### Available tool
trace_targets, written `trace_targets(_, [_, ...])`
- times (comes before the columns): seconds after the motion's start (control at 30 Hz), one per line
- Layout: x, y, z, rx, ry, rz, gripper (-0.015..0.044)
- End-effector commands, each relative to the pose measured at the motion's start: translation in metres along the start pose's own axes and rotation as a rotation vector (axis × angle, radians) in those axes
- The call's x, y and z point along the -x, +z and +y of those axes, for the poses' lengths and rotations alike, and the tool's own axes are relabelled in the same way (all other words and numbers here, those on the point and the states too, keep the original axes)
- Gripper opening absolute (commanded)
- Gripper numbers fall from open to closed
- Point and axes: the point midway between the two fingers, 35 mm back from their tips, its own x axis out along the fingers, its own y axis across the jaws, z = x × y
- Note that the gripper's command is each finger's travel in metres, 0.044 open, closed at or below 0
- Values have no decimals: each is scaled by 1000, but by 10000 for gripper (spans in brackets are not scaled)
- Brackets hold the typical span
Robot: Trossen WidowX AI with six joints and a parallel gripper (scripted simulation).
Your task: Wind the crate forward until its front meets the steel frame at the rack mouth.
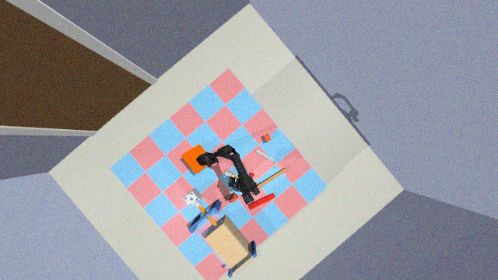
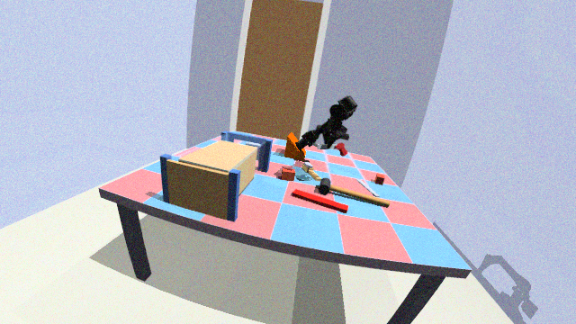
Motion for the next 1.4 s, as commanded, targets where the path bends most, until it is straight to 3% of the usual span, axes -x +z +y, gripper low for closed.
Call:
trace_targets(0.0, [1, -20, 10, -127, 9, 20, 0])
trace_targets(1.37, [5, -157, 123, -1374, 18, 63, 0])
